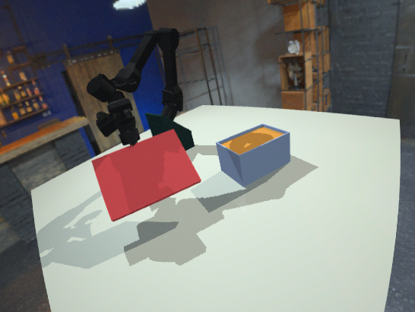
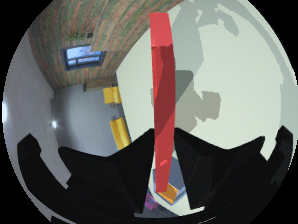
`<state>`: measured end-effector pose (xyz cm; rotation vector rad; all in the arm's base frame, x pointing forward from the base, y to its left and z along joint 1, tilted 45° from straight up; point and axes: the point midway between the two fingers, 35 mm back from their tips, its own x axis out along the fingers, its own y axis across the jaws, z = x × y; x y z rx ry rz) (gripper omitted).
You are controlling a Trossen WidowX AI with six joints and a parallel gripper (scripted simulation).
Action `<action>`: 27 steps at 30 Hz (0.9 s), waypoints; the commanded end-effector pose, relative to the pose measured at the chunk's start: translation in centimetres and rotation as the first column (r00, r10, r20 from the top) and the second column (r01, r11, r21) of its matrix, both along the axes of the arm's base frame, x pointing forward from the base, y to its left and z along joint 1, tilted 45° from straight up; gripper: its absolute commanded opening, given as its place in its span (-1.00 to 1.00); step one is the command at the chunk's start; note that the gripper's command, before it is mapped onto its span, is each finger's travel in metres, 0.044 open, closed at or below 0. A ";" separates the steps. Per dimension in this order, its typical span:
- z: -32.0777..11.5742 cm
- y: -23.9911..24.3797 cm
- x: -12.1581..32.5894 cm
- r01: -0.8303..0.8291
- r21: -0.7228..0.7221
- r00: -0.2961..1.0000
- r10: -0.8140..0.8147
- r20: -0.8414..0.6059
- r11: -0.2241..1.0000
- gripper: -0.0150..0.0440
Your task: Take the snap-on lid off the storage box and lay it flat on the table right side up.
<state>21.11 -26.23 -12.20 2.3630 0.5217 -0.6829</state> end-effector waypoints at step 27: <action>-1.6 1.6 0.4 0.002 0.000 1.000 -0.002 0.007 1.000 -0.49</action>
